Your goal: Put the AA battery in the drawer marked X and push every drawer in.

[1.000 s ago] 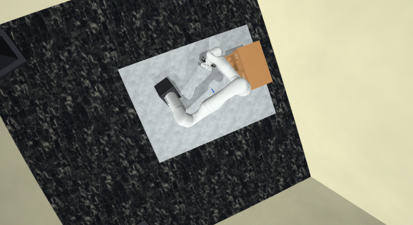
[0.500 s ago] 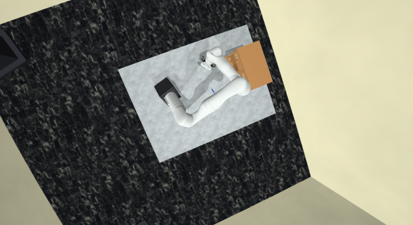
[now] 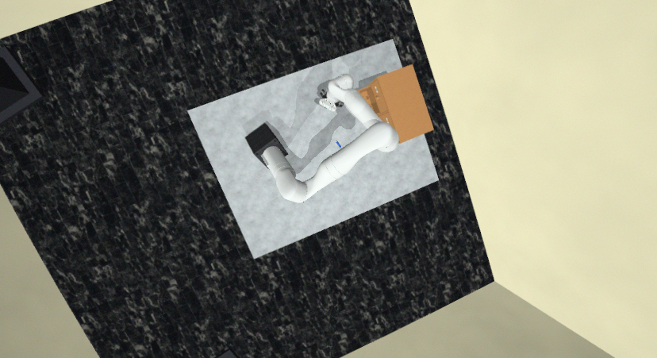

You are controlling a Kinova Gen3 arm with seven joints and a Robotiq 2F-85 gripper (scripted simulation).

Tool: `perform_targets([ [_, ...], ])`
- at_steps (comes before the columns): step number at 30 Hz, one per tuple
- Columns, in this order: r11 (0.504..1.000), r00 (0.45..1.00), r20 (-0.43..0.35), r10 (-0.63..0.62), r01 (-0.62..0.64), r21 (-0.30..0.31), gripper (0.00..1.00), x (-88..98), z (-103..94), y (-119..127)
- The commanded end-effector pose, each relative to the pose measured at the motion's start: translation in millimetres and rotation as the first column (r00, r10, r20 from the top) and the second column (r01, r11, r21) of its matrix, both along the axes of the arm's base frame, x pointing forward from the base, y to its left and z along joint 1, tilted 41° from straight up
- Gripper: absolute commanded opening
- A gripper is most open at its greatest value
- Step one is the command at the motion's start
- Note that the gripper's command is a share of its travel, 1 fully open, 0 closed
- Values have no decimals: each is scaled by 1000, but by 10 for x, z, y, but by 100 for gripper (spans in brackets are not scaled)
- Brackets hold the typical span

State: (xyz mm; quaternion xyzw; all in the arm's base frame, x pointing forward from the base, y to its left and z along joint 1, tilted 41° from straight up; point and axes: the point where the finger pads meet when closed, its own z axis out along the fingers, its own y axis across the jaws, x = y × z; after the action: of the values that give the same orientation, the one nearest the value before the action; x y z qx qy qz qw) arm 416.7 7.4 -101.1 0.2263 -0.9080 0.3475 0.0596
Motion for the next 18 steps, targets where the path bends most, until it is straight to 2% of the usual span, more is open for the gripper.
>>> perform_targets([
  [1,1000,1000,1,1,-1,1,33,5,4,9],
  [2,1000,1000,1,1,-1,1,33,5,4,9],
  [3,1000,1000,1,1,-1,1,29,5,4,9],
  [18,1000,1000,1,1,-1,1,29,5,4,9],
])
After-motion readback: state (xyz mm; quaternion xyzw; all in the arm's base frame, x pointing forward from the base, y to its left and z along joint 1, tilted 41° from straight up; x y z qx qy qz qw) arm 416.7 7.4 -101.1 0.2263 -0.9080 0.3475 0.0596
